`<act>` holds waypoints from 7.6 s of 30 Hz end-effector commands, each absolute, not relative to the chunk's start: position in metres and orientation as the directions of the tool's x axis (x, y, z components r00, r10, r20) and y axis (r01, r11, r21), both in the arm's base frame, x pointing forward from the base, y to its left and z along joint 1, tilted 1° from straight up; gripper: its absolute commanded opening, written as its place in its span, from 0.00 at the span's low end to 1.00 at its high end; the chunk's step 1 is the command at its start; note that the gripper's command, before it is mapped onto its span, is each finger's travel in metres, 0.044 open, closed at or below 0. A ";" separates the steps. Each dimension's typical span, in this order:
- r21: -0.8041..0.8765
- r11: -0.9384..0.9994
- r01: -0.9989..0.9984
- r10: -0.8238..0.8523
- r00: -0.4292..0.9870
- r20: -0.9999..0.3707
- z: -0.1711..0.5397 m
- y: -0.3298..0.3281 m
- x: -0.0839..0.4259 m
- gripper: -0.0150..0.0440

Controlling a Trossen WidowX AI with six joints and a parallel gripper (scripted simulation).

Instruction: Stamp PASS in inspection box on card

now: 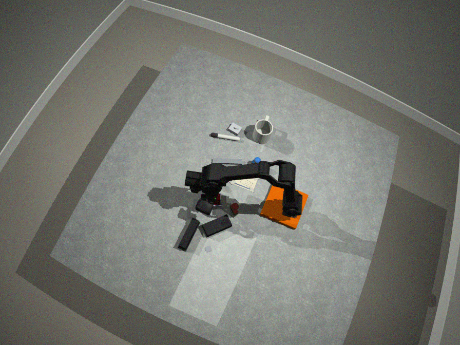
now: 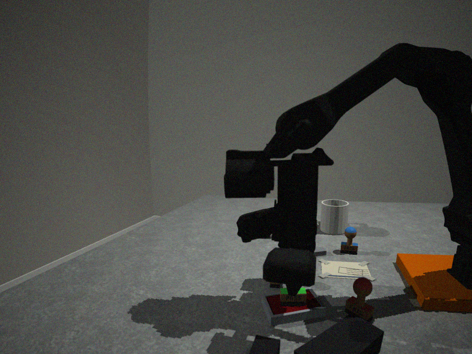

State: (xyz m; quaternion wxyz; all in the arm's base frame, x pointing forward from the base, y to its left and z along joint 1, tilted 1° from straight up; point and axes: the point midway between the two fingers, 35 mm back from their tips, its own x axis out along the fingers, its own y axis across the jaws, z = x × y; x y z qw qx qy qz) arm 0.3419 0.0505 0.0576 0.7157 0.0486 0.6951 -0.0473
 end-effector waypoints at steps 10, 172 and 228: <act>0.000 0.991 0.136 -0.004 0.028 -1.000 0.061 0.050 0.342 0.25; -0.003 0.875 0.485 -0.016 0.023 -1.000 0.056 -0.076 0.218 0.25; -0.002 0.875 0.484 -0.016 0.025 -1.000 0.038 -0.075 0.216 0.25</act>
